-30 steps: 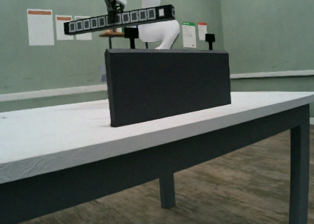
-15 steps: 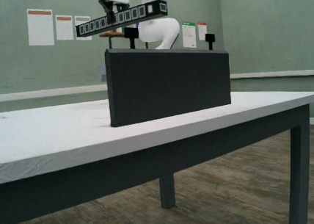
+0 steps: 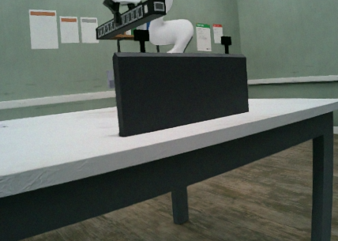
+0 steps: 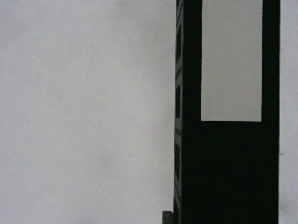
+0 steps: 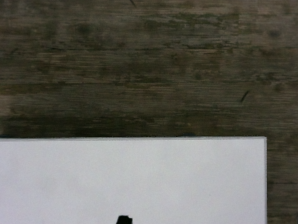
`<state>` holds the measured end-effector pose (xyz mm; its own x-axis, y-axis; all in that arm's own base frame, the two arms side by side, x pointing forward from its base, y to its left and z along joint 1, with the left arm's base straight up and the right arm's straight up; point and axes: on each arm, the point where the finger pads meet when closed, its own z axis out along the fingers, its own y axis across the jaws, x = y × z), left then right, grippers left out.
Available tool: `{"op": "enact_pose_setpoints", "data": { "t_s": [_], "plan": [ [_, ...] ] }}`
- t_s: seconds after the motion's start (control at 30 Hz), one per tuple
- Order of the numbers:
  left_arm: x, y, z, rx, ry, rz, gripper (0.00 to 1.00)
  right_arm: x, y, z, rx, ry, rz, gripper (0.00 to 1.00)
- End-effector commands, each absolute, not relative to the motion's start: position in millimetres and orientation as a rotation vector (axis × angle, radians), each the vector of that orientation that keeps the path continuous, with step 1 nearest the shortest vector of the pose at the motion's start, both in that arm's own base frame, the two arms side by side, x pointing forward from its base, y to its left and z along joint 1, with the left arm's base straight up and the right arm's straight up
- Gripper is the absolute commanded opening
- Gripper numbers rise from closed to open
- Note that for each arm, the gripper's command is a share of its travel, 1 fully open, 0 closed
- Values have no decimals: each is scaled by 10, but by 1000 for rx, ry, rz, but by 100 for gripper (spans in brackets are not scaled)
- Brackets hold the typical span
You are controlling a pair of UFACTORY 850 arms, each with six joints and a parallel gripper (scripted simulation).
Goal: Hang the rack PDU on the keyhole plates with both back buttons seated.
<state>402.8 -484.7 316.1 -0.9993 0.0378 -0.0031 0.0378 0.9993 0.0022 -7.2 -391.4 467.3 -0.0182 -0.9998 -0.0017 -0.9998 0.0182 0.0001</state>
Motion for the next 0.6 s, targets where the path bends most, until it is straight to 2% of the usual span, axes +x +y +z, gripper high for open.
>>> {"op": "enact_pose_setpoints", "data": {
  "t_s": [0.0,0.2,0.57],
  "plan": [
    [4032,-4851,3173,111,3138,-2,0,-72,-3918,4680,-2201,2242,0,100],
    [4032,-4851,3173,234,3132,-2,0,-72,-3918,4680,-2201,2242,0,100],
    [4032,-4851,3173,882,3014,-2,0,-72,-3918,4680,-2201,2242,0,100]
  ]
}}
